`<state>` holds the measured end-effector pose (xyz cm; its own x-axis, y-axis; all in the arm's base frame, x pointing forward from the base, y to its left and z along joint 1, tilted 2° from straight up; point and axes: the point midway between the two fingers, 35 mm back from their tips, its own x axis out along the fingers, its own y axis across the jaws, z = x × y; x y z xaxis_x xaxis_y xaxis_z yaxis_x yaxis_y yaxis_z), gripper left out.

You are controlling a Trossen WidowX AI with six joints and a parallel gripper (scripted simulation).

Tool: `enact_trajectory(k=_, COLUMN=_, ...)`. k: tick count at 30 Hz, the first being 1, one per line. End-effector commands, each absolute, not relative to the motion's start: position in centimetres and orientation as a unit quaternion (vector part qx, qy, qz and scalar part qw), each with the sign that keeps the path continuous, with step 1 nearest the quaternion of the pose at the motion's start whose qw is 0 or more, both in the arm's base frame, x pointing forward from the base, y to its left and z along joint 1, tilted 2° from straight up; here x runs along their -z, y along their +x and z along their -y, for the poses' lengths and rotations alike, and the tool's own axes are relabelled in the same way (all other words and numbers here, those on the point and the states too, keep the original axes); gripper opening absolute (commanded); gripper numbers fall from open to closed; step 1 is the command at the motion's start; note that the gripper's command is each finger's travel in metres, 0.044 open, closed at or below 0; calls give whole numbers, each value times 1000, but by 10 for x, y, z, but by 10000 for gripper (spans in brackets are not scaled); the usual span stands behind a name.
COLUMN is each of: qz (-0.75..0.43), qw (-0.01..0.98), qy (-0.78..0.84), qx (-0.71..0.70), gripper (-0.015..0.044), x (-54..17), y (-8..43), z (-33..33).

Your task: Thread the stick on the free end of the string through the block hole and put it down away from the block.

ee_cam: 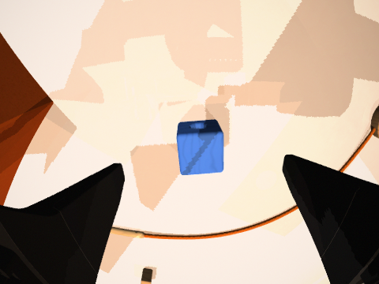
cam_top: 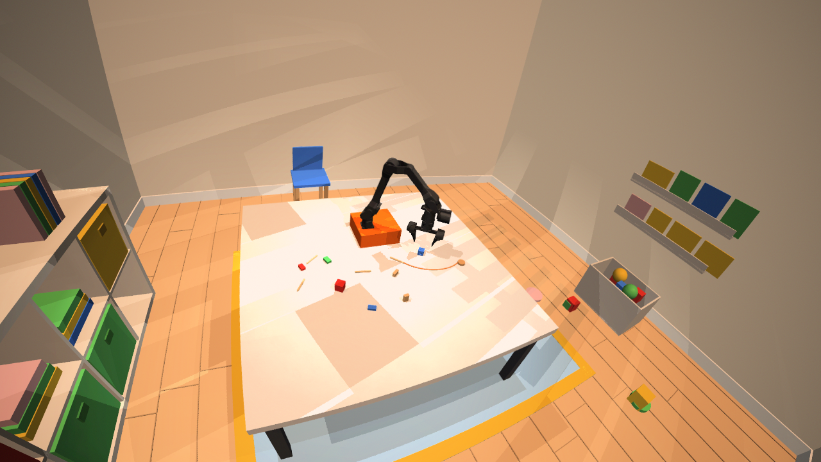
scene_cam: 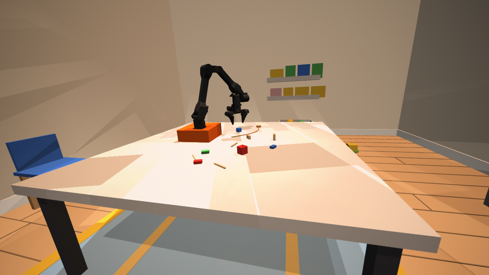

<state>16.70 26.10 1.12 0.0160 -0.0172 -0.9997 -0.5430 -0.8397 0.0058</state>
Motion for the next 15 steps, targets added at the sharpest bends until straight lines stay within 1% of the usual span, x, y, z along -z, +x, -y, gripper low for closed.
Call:
enact_trajectory(k=1, qz=-204, qw=196, qy=-685, qx=-671, gripper=387, x=-11, y=167, z=-261)
enact_trajectory(k=6, qz=-204, qw=196, qy=-685, qx=-671, gripper=256, x=-11, y=167, z=-261)
enact_trajectory(k=7, qz=-204, qw=196, qy=-685, qx=-671, gripper=241, x=-11, y=167, z=-261)
enact_trajectory(k=15, qz=-204, qw=196, qy=-685, qx=-671, gripper=241, x=-11, y=167, z=-261)
